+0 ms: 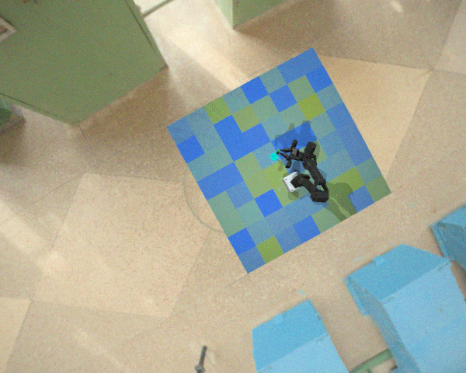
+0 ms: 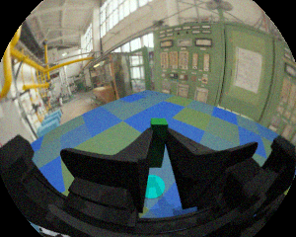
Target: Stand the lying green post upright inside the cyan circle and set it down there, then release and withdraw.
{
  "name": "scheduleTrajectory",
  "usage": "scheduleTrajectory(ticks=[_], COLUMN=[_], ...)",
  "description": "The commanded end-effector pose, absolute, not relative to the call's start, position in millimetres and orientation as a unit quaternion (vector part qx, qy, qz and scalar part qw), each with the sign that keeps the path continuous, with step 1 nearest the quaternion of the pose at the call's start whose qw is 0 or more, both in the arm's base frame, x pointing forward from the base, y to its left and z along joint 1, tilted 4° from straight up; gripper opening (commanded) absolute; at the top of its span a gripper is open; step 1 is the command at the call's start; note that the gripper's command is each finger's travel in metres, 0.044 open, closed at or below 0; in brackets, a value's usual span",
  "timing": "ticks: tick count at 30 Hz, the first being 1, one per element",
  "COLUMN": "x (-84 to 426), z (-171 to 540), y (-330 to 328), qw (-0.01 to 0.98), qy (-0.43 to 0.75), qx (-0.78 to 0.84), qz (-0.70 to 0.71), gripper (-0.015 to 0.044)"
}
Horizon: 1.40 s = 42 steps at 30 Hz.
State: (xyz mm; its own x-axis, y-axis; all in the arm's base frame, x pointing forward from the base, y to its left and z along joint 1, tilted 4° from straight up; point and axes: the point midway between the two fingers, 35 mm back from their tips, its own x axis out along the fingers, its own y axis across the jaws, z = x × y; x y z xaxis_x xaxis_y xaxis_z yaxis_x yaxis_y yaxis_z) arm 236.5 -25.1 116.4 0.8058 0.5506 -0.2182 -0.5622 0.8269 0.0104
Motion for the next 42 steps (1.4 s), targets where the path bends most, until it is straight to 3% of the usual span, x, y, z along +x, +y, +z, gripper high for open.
scheduleTrajectory(ticks=[1, 42], x=[232.0, 223.7], z=[117.1, 106.5], y=[-23.5, -25.9], qw=[0.95, 0.951], qy=[0.09, 0.046], qx=[-0.034, -0.051], qz=[0.296, 0.301], gripper=[0.0023, 0.0023])
